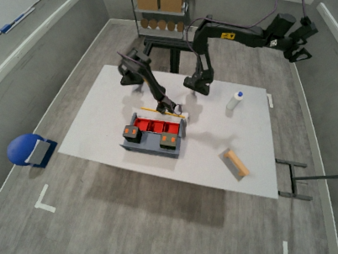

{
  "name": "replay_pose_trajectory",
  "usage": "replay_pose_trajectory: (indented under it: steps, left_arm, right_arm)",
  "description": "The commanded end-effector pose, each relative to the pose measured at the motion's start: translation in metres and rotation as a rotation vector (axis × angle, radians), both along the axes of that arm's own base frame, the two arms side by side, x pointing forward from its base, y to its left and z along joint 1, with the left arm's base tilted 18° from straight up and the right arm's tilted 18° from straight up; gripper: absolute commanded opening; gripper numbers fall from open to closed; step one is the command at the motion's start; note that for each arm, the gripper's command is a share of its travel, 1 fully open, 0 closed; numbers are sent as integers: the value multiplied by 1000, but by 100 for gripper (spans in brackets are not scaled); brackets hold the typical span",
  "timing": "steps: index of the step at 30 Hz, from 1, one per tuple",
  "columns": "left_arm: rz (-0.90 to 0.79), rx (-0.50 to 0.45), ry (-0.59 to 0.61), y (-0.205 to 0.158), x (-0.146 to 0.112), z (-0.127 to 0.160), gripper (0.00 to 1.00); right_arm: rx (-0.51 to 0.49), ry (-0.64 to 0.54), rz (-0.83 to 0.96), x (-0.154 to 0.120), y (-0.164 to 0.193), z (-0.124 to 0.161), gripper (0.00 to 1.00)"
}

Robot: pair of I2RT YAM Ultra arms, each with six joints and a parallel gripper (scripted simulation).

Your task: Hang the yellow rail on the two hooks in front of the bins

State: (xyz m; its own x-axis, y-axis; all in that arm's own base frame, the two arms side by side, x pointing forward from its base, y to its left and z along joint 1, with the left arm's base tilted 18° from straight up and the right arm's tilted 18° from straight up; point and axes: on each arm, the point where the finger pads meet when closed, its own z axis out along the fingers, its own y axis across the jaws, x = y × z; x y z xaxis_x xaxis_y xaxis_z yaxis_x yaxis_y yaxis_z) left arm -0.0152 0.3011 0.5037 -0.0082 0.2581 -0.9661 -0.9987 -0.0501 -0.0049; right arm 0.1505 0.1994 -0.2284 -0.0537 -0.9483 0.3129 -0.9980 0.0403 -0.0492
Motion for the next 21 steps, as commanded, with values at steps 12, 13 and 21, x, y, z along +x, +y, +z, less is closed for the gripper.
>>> replay_pose_trajectory:
  steps: [12, 13, 21]
  left_arm:
    - [8, 52, 8, -14, -2, 14, 100]
    - [8, 52, 8, -14, -2, 14, 100]
    - [8, 52, 8, -14, -2, 14, 100]
  right_arm:
    - [31, -23, 9, 10, 11, -5, 36]
    - [26, -20, 9, 9, 9, -7, 36]
    - [32, -23, 11, 10, 11, -8, 36]
